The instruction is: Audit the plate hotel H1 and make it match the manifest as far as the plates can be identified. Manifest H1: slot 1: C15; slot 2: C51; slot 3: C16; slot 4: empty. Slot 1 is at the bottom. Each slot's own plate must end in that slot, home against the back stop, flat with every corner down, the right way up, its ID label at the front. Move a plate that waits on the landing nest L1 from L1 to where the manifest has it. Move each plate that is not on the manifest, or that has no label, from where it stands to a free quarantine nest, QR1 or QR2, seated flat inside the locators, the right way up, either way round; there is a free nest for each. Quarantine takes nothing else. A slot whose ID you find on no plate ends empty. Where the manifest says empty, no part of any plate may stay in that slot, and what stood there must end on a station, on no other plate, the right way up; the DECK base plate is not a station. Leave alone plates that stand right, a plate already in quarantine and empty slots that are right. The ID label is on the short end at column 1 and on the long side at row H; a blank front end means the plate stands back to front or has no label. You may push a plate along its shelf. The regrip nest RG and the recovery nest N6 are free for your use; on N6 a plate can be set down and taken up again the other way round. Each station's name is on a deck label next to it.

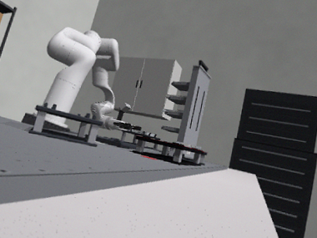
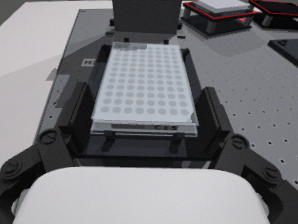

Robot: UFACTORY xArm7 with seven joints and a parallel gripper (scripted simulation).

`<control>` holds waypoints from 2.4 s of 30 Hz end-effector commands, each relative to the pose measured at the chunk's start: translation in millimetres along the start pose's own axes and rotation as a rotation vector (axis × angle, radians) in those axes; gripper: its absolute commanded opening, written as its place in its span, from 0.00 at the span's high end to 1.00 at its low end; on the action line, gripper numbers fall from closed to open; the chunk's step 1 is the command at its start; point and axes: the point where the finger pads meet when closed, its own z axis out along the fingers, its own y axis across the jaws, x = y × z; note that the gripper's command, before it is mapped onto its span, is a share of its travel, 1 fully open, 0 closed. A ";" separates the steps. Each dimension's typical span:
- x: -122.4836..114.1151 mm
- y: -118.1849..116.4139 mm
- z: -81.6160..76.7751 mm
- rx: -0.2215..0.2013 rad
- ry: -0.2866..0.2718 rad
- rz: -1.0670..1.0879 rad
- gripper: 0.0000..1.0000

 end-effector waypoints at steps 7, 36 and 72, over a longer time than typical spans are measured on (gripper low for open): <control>1.0 -0.8 -0.3 0.000 -0.001 0.003 1.00; 11.0 -0.8 -0.3 0.000 -0.001 0.003 1.00; 34.6 -0.8 -0.3 0.000 -0.001 0.003 1.00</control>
